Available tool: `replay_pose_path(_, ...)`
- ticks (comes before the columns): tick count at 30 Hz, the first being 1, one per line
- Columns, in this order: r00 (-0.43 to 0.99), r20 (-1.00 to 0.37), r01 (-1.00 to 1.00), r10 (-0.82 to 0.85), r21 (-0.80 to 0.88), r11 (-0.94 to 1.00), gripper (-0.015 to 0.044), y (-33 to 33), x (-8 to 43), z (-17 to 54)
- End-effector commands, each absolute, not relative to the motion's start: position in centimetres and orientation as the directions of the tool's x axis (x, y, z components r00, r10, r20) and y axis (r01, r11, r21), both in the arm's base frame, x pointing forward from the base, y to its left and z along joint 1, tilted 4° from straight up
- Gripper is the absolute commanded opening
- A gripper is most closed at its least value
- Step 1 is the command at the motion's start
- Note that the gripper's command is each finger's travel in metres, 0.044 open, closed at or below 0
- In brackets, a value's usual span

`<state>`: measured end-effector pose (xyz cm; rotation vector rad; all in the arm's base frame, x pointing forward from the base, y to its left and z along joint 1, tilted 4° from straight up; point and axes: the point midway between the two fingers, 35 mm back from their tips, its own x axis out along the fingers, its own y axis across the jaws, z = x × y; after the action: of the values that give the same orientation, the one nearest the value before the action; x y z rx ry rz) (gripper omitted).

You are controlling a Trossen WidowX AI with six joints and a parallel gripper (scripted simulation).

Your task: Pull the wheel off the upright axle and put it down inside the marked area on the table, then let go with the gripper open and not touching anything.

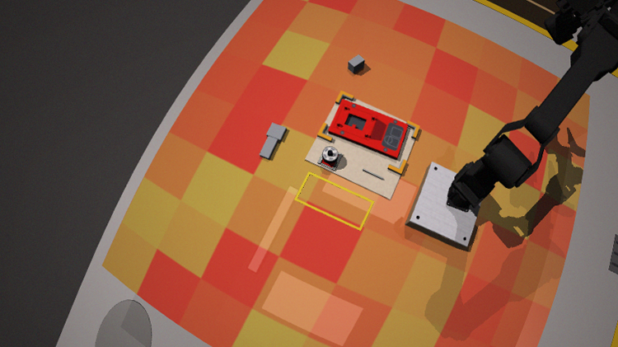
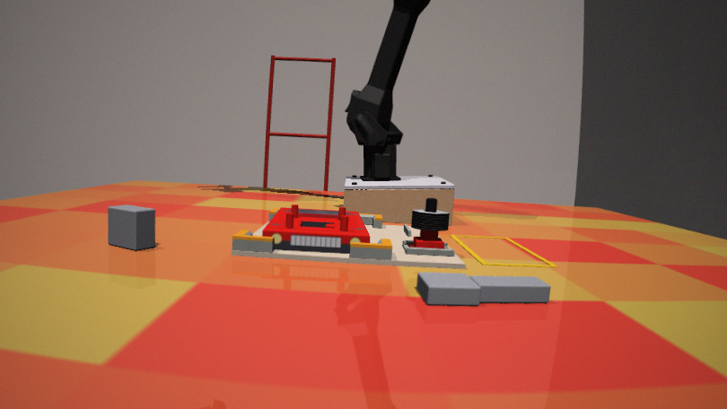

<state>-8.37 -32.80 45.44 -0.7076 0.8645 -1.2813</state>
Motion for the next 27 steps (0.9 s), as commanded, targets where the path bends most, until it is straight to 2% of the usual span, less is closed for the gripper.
replay_pose_path(1, 0.171, -0.234, 0.56, -0.957, -0.776, 0.289, 0.03, -34.9, -4.6, 42.7)
replay_pose_path(10, 0.423, -0.375, 0.551, -0.825, -0.617, 0.563, 0.03, -36.9, 6.2, 37.8)
replay_pose_path(18, 0.54, -0.525, 0.508, -0.658, -0.42, 0.752, 0.03, -35.7, 15.1, 32.9)
replay_pose_path(27, 0.588, -0.704, 0.396, -0.399, -0.181, 0.901, 0.03, -30.0, 25.8, 26.5)
